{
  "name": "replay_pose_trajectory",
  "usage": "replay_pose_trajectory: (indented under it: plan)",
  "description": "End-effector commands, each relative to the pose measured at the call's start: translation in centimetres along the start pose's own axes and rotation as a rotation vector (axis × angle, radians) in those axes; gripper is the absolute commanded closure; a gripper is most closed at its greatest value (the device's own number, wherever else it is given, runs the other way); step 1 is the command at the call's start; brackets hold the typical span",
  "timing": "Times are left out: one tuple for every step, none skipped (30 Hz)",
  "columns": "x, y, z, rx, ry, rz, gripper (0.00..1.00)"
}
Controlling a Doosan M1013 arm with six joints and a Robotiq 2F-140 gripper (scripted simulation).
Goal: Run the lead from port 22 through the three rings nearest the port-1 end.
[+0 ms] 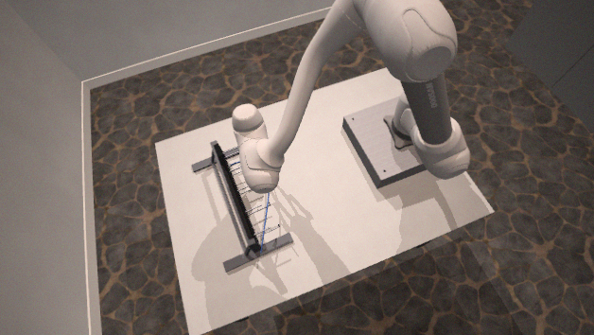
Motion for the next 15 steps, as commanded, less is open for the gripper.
replay_pose_trajectory:
  plan:
    - [0.0,0.2,0.0,0.0,0.0,0.0,0.8]
    - [0.0,0.26,0.0,0.0,0.0,0.0,0.8]
    - [0.0,0.32,0.0,0.0,0.0,0.0,0.8]
    - [0.0,0.37,0.0,0.0,0.0,0.0,0.8]
    - [0.0,0.42,0.0,0.0,0.0,0.0,0.8]
    - [0.0,0.42,0.0,0.0,0.0,0.0,0.8]
    - [0.0,0.42,0.0,0.0,0.0,0.0,0.8]
    - [0.0,0.47,0.0,0.0,0.0,0.0,0.8]
    - [0.0,0.52,0.0,0.0,0.0,0.0,0.8]
    - [0.0,0.56,0.0,0.0,0.0,0.0,0.8]
    - [0.0,0.61,0.0,0.0,0.0,0.0,0.8]
    - [0.0,0.64,0.0,0.0,0.0,0.0,0.8]
    - [0.0,0.68,0.0,0.0,0.0,0.0,0.8]
    - [0.0,0.71,0.0,0.0,0.0,0.0,0.8]
    - [0.0,0.74,0.0,0.0,0.0,0.0,0.8]
Point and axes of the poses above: the point where the finger pads meet when closed, its own y axis out along the fingers, its own x axis across the jaws, z = x × y, the point moved 10 cm from there along -y, back along the fingers, and after that the axes turned 11 degrees about -y, right-handed, at the moved point
